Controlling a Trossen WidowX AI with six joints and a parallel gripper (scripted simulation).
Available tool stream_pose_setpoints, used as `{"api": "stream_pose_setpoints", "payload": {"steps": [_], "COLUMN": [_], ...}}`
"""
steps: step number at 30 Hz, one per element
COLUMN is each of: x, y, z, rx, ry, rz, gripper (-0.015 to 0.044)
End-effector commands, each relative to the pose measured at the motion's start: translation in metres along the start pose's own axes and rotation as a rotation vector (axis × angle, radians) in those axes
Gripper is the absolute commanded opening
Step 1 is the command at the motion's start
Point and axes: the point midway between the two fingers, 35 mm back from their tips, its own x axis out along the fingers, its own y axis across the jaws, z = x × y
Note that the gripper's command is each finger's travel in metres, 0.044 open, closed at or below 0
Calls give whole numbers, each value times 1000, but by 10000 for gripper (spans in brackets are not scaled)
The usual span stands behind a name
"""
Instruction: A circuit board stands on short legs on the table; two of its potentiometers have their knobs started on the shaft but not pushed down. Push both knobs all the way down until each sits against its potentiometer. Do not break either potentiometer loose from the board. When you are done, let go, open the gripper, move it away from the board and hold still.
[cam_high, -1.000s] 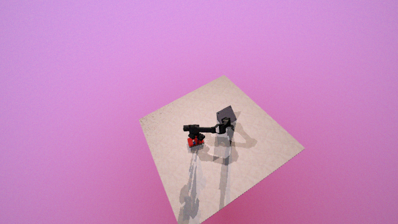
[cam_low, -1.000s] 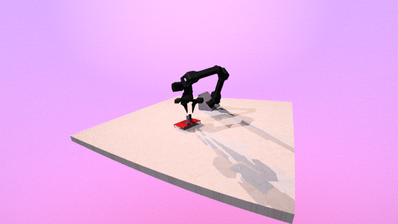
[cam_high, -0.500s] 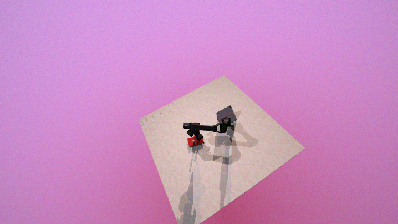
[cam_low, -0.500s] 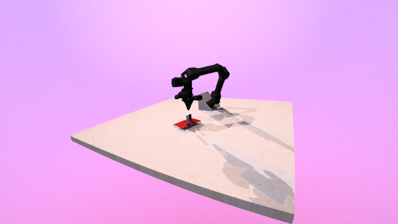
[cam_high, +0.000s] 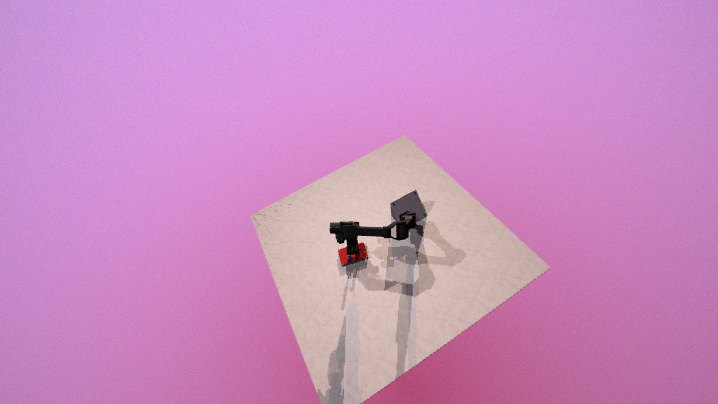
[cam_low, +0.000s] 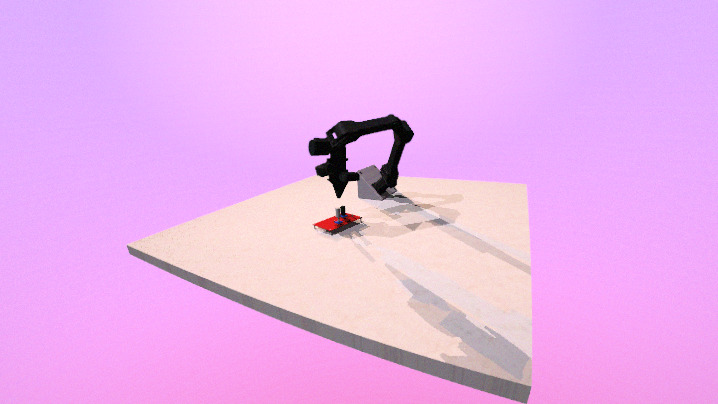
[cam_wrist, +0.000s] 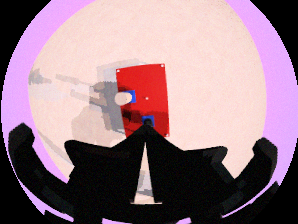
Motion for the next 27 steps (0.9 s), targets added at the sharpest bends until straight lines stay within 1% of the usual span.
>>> {"api": "stream_pose_setpoints", "payload": {"steps": [1,27], "x": [-1,-8], "y": [3,16], "z": [3,15], "rx": [113,1016], "ry": [-5,-5], "rz": [3,21], "gripper": [0,0]}}
